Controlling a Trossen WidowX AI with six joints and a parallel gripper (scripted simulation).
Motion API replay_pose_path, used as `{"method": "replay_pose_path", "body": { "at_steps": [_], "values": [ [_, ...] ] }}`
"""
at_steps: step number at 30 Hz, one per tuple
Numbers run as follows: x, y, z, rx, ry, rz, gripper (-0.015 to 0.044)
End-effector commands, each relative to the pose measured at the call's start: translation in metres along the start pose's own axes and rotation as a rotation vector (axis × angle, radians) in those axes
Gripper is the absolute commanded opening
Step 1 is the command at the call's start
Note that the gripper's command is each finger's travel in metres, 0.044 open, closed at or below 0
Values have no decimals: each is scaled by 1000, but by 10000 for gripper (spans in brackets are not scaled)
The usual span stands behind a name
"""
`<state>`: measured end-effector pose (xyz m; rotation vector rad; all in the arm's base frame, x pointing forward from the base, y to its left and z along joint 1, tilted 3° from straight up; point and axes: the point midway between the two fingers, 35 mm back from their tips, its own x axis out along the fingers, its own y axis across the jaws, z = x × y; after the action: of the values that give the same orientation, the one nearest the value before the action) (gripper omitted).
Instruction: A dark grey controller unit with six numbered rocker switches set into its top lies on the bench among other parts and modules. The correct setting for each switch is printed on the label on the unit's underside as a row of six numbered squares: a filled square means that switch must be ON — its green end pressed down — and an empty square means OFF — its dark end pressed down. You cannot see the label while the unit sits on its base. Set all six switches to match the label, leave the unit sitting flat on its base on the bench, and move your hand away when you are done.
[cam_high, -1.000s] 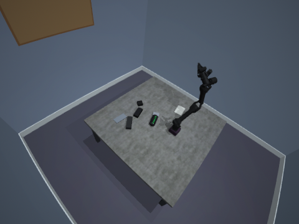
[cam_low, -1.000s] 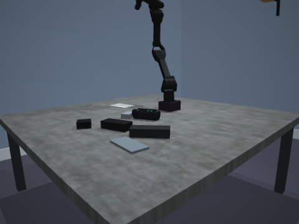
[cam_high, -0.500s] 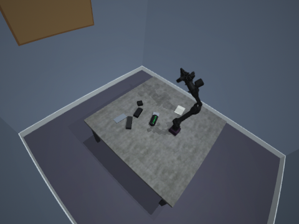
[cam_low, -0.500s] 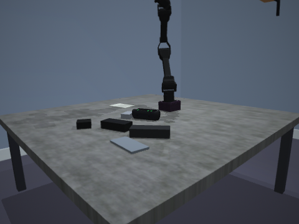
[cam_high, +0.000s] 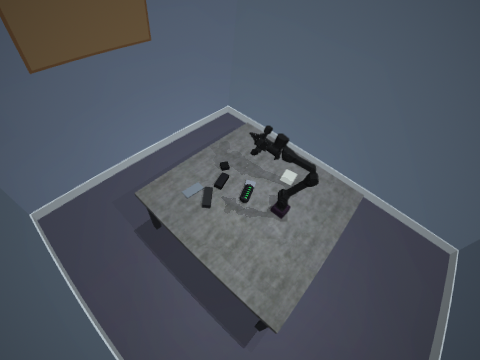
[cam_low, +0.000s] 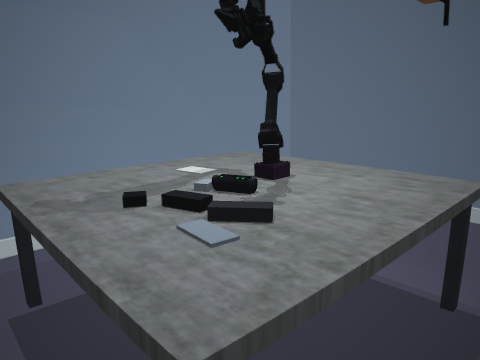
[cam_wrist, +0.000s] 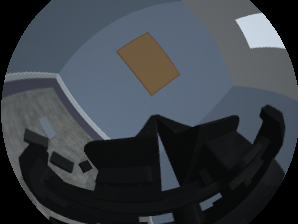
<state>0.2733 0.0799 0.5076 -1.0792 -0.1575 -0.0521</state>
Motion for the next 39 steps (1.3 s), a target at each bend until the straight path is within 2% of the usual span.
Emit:
{"method": "replay_pose_path", "body": {
  "at_steps": [1, 6, 12, 15, 21, 29, 31, 39],
  "values": [
    [21, 65, -33, -206, 63, 171, 0],
    [29, 131, -83, -369, 133, 375, 0],
    [26, 173, -122, -444, 181, 522, 0],
    [17, 206, -152, -515, 197, 653, 0],
    [-21, 275, -214, -634, 186, 964, 0],
    [-112, 353, -276, -636, 81, 1389, 0],
    [-122, 359, -280, -626, 66, 1426, 0],
    [-122, 359, -280, -626, 66, 1427, 0]
  ]
}}
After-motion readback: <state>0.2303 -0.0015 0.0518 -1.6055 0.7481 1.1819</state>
